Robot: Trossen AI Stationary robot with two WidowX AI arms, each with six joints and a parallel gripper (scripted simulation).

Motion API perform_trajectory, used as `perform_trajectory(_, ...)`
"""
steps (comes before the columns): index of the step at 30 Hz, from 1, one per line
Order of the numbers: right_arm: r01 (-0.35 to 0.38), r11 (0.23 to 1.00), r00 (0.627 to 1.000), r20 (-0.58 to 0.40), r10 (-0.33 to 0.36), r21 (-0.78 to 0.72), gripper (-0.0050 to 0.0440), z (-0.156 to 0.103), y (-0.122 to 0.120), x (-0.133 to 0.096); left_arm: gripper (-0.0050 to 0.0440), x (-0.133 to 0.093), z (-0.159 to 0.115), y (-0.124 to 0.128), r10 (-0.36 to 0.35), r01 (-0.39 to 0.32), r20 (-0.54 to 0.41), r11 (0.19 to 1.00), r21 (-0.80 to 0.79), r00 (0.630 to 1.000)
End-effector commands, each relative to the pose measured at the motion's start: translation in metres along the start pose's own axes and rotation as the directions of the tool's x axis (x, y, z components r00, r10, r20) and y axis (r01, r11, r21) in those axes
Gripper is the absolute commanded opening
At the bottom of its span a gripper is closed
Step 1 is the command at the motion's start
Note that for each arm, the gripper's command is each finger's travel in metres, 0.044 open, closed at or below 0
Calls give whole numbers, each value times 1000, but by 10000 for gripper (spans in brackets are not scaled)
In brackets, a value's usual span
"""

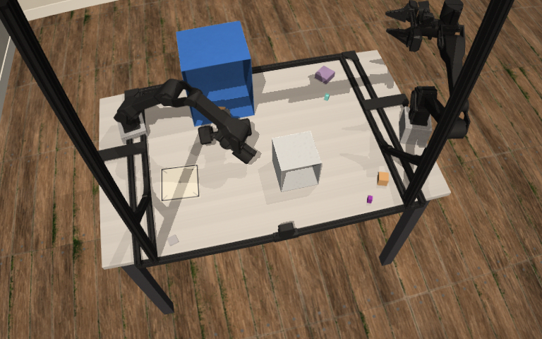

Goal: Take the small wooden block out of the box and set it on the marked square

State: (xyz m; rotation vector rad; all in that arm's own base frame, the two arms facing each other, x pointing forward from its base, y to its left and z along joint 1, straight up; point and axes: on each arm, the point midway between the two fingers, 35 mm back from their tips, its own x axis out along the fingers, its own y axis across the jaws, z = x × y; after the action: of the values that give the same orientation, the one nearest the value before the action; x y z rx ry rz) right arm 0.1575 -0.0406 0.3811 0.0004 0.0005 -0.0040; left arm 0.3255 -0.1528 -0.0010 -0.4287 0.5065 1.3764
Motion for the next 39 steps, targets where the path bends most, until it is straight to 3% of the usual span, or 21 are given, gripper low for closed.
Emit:
perform_trajectory(1,-4,1000,1000,0,4,0,400,0,1,0,400,1,4,-1,-5,5,-1,1000,-3,1000)
perform_trajectory(39,-4,1000,1000,0,4,0,400,0,1,0,400,32,26,-1,-5,5,-1,1000,-3,1000)
